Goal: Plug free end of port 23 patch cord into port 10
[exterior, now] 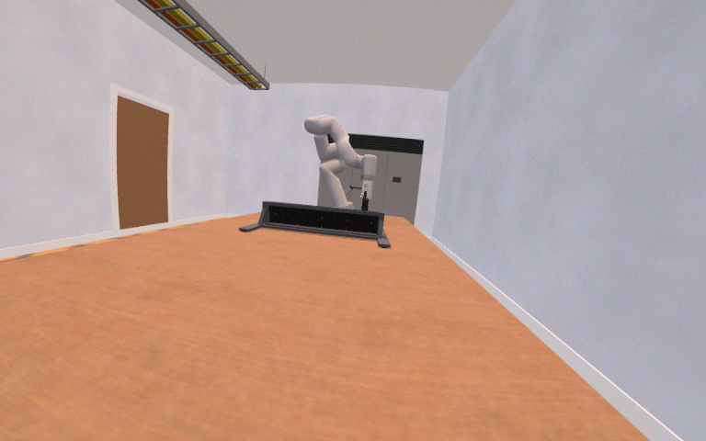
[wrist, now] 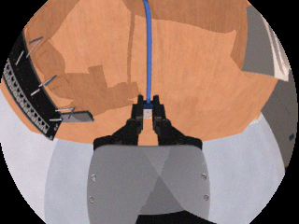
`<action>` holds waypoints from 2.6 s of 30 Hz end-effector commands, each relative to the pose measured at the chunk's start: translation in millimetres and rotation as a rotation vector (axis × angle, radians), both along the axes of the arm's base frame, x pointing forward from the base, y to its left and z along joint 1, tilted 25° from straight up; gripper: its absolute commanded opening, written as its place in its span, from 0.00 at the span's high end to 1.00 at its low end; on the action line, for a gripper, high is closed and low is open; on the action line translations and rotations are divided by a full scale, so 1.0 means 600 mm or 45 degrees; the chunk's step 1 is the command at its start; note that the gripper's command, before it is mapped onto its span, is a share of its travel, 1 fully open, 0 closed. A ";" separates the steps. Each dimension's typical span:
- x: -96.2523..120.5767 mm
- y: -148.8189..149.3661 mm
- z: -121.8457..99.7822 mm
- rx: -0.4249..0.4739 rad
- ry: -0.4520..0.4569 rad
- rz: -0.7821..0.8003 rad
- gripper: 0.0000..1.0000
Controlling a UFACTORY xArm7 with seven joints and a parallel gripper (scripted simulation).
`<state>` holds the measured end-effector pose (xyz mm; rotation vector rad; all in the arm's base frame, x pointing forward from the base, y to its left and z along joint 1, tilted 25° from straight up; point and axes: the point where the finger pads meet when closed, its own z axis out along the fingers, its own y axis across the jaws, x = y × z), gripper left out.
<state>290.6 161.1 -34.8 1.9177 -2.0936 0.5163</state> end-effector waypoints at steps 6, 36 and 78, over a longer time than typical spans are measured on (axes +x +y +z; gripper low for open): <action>0.022 -0.007 0.012 0.009 -0.050 -0.099 1.00; 0.187 -0.078 0.095 0.052 -0.426 -0.906 1.00; 0.344 -0.147 0.174 0.092 -0.787 -1.681 1.00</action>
